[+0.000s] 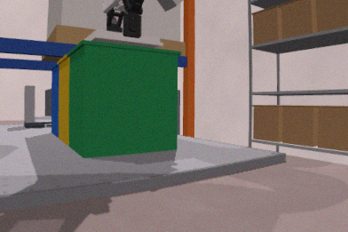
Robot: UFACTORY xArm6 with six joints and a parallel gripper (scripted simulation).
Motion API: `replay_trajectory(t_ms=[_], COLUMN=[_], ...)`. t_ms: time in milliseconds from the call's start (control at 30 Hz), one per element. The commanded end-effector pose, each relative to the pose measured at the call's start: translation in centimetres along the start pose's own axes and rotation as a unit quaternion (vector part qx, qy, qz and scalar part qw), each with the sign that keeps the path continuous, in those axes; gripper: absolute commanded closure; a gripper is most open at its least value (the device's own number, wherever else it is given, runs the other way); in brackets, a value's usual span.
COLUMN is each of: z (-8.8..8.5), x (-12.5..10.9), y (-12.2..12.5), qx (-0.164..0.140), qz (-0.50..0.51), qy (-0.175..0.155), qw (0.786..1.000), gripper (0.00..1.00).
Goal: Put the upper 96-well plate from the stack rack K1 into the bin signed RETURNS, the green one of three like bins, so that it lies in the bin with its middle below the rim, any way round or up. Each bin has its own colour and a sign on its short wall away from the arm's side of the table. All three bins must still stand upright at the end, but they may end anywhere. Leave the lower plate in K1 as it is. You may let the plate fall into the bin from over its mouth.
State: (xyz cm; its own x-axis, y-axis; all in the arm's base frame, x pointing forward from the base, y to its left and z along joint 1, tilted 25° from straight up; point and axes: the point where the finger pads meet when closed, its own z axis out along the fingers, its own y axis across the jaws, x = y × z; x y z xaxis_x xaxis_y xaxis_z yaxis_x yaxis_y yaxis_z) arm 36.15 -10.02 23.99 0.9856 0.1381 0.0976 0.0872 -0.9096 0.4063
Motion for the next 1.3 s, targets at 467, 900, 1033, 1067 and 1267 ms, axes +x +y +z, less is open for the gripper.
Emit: replay_trajectory(t_ms=[467,900,1033,1067,1267], z=[-0.1,-0.1,-0.1,-0.1,-1.1], x=[0.1,0.1,0.1,0.1,0.1], y=[0.1,0.1,0.1,0.1,0.1], qx=[0.000,0.000,0.000,0.000,0.000], qz=[0.000,0.000,0.000,0.000,0.000], qy=[0.002,0.002,0.002,0.002,0.002], qw=[1.000,1.000,1.000,1.000,1.000], gripper=[0.00,0.00,0.00,0.00,0.00])
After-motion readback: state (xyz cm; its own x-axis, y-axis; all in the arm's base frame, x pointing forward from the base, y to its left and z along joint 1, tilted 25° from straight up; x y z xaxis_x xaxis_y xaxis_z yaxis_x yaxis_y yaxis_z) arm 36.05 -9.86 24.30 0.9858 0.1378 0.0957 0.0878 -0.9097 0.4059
